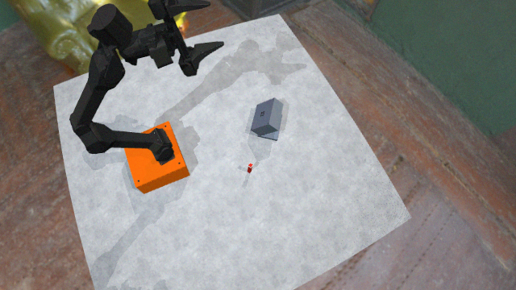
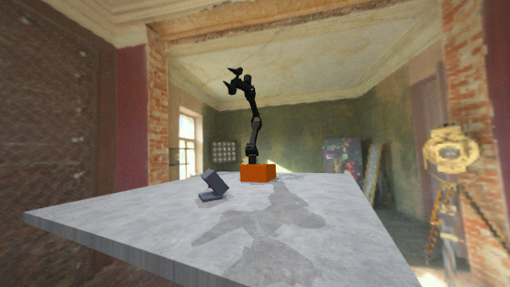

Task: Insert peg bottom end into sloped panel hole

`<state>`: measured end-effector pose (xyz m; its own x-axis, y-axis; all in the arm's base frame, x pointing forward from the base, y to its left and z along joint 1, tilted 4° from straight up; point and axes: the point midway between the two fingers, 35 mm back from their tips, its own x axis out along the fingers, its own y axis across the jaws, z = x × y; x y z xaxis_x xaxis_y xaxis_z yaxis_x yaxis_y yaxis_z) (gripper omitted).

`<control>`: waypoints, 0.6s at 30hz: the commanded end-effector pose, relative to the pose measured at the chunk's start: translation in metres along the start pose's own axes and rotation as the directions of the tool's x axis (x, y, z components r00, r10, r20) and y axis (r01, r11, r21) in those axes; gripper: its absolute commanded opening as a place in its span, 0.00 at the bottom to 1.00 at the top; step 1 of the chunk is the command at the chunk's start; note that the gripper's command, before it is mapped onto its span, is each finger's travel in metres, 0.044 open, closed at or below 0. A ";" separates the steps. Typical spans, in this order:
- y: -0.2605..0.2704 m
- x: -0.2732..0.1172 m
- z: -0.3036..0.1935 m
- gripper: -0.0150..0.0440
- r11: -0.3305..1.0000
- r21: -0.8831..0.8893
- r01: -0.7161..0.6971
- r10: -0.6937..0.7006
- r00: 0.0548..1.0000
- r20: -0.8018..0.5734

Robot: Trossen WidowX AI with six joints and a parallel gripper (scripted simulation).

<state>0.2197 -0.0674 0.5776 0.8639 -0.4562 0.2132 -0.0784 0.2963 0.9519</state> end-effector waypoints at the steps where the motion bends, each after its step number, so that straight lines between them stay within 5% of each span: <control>1: -0.026 0.020 -0.012 1.00 0.997 -0.009 0.078 -0.078 0.997 -0.009; 18: -0.152 0.089 -0.054 1.00 0.906 0.030 0.421 -0.420 0.906 -0.050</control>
<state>0.3199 -0.0997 0.4663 0.8570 -0.4958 -0.1408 0.2197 0.1044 0.9700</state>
